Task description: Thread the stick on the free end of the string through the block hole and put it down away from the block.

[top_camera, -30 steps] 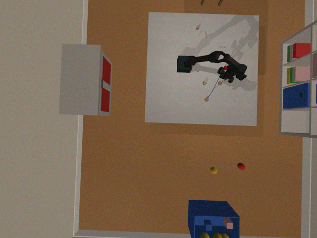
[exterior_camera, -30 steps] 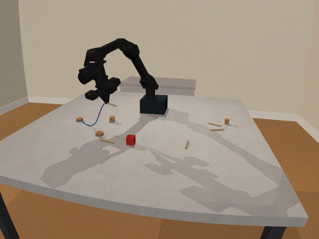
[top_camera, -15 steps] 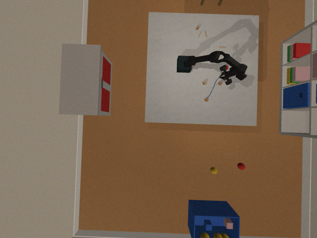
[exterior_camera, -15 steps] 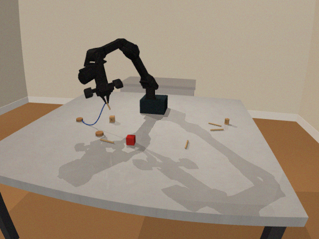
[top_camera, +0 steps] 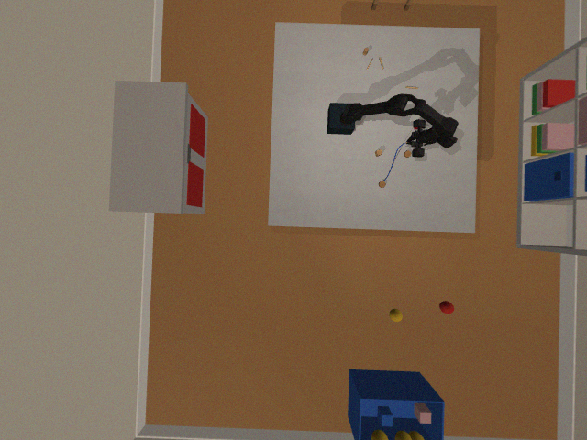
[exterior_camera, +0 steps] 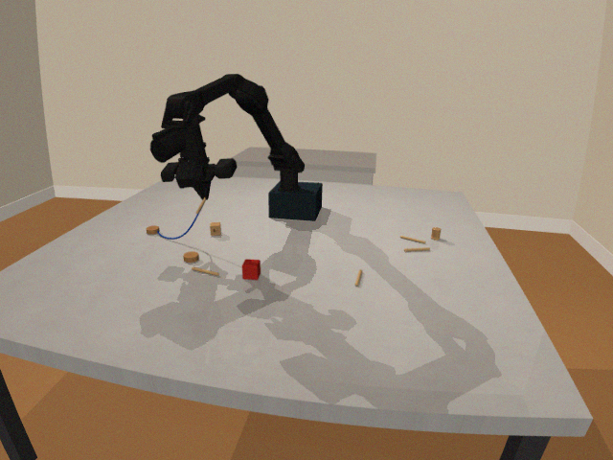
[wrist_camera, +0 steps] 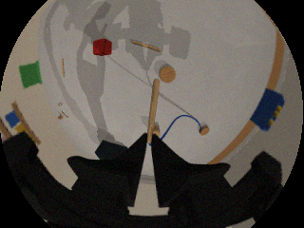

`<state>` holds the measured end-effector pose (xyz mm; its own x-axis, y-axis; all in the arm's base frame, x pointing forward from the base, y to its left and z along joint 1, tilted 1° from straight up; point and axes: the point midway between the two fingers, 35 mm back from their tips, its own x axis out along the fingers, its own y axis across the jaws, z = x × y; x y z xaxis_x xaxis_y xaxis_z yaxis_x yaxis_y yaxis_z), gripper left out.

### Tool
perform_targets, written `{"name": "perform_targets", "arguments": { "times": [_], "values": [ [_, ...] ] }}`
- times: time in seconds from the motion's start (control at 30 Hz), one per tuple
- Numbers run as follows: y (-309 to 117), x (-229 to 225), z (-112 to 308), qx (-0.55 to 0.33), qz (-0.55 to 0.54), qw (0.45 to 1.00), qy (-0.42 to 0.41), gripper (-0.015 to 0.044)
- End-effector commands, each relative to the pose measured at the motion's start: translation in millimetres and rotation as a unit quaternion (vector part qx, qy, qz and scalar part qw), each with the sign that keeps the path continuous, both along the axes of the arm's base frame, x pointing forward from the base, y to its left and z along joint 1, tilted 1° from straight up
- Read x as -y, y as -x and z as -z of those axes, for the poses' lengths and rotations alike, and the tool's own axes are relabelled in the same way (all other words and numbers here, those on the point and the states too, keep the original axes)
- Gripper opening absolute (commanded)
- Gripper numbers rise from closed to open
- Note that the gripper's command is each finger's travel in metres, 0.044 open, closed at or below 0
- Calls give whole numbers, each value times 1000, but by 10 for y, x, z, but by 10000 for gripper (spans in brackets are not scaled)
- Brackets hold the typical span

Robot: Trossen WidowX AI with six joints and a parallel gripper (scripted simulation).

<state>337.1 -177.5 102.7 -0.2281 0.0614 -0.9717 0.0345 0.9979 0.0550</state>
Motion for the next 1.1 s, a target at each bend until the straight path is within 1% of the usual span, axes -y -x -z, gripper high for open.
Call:
{"name": "perform_targets", "arguments": {
  "times": [0.0, 0.27, 0.53, 0.8, 1.07],
  "values": [
    [1, 2, -2, -6, 59, 998, 17, 0],
    [-5, 4, -2, -14, 191, 980, 51, 0],
    [-11, 6, -3, -21, 320, 943, 84, 0],
    [-16, 8, -3, -27, 443, 889, 116, 0],
    [-22, 10, -3, -31, 557, 817, 145, 0]
  ]
}}
